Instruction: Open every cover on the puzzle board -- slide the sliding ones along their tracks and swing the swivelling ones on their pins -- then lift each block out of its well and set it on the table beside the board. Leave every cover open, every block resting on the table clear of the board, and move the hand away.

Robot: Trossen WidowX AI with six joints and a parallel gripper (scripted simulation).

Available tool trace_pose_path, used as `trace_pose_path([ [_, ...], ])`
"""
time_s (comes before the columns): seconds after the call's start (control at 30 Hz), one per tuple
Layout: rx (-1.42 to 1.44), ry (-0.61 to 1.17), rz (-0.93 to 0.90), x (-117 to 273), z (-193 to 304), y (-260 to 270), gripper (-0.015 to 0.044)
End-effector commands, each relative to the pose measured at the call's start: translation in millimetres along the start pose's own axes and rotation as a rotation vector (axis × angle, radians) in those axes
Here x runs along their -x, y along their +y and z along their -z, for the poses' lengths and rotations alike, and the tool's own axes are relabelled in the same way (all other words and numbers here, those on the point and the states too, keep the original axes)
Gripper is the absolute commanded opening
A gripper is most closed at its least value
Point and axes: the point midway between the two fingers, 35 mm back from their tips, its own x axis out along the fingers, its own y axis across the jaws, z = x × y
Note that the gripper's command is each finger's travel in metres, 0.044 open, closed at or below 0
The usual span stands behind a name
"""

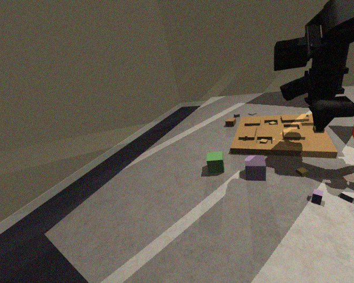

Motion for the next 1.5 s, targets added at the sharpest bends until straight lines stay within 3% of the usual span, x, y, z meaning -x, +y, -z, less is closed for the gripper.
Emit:
trace_pose_path([
  [0.0,-0.002,0.003,-0.013,-0.2,13.0,14.7,0.008],
  [0.47,-0.002,0.005,-0.034,-0.4,33.6,38.1,0.008],
  [1.47,0.002,0.01,-0.021,-49.0,27.1,35.9,0.008],
])
